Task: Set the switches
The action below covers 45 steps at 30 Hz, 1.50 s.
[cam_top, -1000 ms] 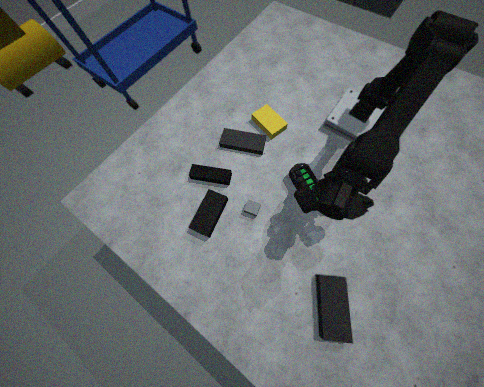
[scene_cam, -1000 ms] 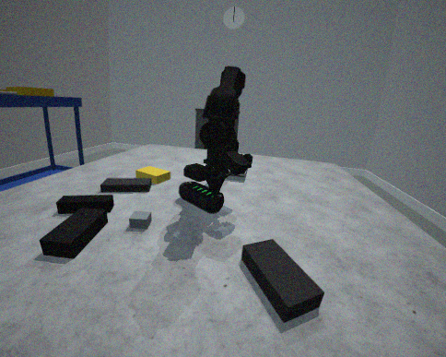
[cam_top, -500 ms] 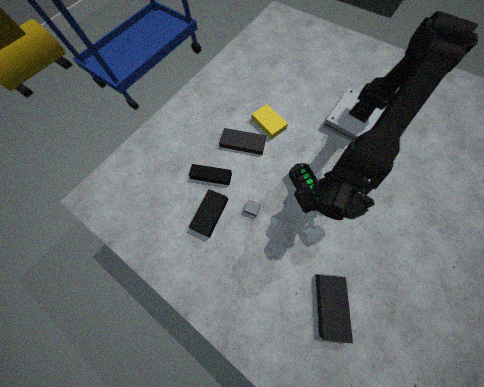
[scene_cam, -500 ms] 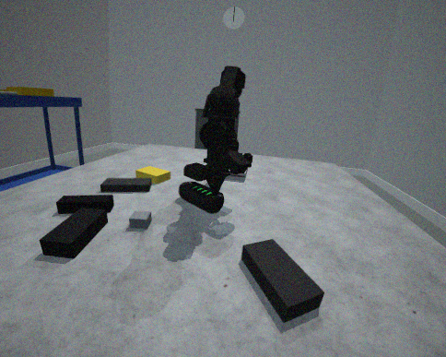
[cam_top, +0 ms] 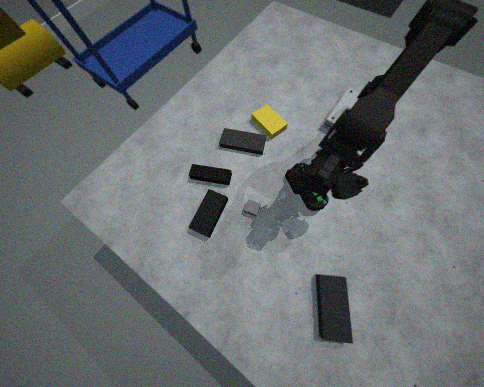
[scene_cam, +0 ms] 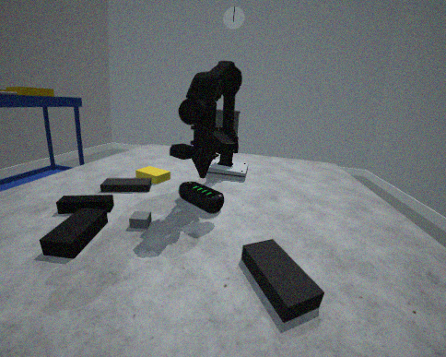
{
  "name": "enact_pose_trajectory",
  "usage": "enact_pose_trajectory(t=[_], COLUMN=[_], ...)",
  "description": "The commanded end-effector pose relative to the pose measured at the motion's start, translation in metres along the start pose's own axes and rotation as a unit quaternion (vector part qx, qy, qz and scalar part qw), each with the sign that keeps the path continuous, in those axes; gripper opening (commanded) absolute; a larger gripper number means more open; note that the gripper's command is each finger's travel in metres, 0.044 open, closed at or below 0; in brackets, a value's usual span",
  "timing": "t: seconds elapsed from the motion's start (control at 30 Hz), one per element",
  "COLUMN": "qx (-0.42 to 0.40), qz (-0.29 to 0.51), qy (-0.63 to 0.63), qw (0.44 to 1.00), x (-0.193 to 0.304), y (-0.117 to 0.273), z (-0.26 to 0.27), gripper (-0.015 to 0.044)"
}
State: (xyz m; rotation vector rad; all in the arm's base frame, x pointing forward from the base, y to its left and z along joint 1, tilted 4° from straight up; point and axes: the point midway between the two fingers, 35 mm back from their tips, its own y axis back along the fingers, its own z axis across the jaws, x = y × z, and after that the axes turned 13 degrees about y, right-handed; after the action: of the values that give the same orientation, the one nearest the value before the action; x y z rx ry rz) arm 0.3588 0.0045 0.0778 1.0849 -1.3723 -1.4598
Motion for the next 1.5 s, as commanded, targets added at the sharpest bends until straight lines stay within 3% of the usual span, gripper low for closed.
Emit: enact_pose_trajectory(t=[0.0, 0.53, 0.73, 1.3, 1.47], qx=[0.000, 0.000, 0.001, 0.001, 0.001], qz=[0.001, 0.001, 0.001, 0.000, 0.000], qy=[0.007, 0.007, 0.007, 0.004, 0.004], qw=[1.000, 1.000, 1.000, 1.000, 1.000], x=[0.006, 0.007, 0.016, 0.015, 0.015], y=[0.001, 0.000, -0.027, -0.026, 0.016], z=[0.002, 0.000, -0.041, -0.041, -0.041], gripper=[0.0000, 0.0000, 0.0000, 0.0000, 0.0131])
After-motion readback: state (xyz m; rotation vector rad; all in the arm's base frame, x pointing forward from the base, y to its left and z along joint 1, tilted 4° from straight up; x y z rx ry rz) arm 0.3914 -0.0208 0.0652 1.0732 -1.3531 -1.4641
